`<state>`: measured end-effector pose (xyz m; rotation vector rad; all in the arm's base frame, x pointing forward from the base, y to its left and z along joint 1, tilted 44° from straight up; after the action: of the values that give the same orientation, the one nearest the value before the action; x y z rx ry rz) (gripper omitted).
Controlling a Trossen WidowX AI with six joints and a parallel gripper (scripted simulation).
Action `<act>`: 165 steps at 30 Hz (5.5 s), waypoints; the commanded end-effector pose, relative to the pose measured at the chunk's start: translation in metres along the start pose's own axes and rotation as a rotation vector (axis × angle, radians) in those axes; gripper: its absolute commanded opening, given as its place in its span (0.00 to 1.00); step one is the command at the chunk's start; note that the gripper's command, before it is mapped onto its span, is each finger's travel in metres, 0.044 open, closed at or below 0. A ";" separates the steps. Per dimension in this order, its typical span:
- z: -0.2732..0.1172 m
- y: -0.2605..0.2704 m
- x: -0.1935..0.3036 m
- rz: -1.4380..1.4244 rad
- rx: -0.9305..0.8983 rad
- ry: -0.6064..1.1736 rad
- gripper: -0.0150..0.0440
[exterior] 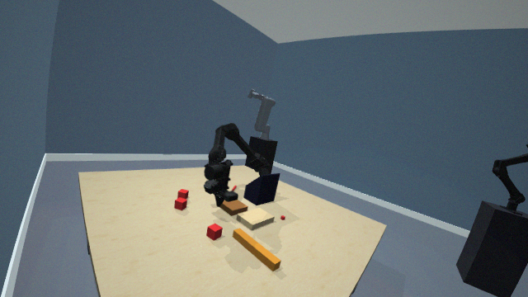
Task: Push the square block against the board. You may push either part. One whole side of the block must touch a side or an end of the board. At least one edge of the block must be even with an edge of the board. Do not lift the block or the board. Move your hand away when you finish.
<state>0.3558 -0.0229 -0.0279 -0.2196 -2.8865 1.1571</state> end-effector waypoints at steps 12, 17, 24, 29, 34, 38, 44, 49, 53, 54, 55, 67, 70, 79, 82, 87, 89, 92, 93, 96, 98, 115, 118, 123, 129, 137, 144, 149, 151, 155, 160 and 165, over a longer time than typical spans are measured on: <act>-0.025 -0.014 0.009 0.255 -0.017 -0.030 0.25; -0.025 -0.025 0.019 0.426 -0.018 -0.026 0.25; -0.026 -0.040 0.034 0.668 -0.019 -0.021 0.25; -0.026 -0.050 0.045 0.840 -0.018 -0.017 0.25; -0.025 -0.059 0.057 1.013 -0.017 -0.014 0.25; -0.024 -0.066 0.067 1.151 -0.016 -0.012 0.25; -0.023 -0.075 0.082 1.358 -0.014 -0.008 0.25; -0.022 -0.083 0.095 1.530 -0.011 -0.006 0.25; -0.021 -0.085 0.099 1.581 -0.011 -0.006 0.25; -0.021 -0.085 0.099 1.581 -0.011 -0.006 0.25; -0.021 -0.085 0.099 1.581 -0.011 -0.006 0.25; 0.034 -0.084 0.100 1.581 -0.007 -0.009 0.25; 0.034 -0.081 0.099 1.581 -0.008 -0.008 0.25; 0.034 -0.069 0.099 1.581 -0.010 -0.007 0.25; 0.034 -0.065 0.099 1.581 -0.010 -0.006 0.25; 0.034 -0.058 0.099 1.581 -0.011 -0.006 0.25; 0.034 -0.056 0.099 1.581 -0.011 -0.006 0.25; 0.034 -0.052 0.099 1.581 -0.011 -0.005 0.25; 0.034 -0.050 0.099 1.581 -0.011 -0.005 0.25; 0.034 -0.047 0.100 1.581 -0.011 -0.005 0.25; 0.034 -0.044 0.100 1.581 -0.011 -0.005 0.25; 0.034 -0.066 0.096 1.581 -0.012 -0.005 0.25; 0.034 -0.071 0.096 1.581 -0.011 -0.005 0.25; 0.034 -0.079 0.095 1.581 -0.011 -0.006 0.25; 0.034 -0.089 0.095 1.581 -0.009 -0.007 0.25; -0.001 -0.089 0.093 1.583 -0.013 -0.005 0.25; -0.022 -0.088 0.095 1.581 -0.009 -0.007 0.25; -0.021 -0.062 0.098 1.582 -0.008 -0.009 0.25; -0.019 -0.062 0.098 1.582 -0.008 -0.008 0.25; 0.025 -0.062 0.097 1.579 -0.009 -0.007 0.25; 0.034 -0.062 0.097 1.578 -0.008 -0.008 0.25; 0.034 -0.058 0.097 1.578 -0.010 -0.007 0.25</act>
<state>0.2503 -0.0742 -0.0126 -2.6818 -2.2873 1.0011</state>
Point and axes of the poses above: the point midway between the two fingers, 35 mm back from their tips, its own z axis out along the fingers, its own y axis across the jaws, x = y × z, the point moved 5 cm from there along -z, back along the fingers, and after that the axes turned 3 degrees about z, right-handed, at the moved point
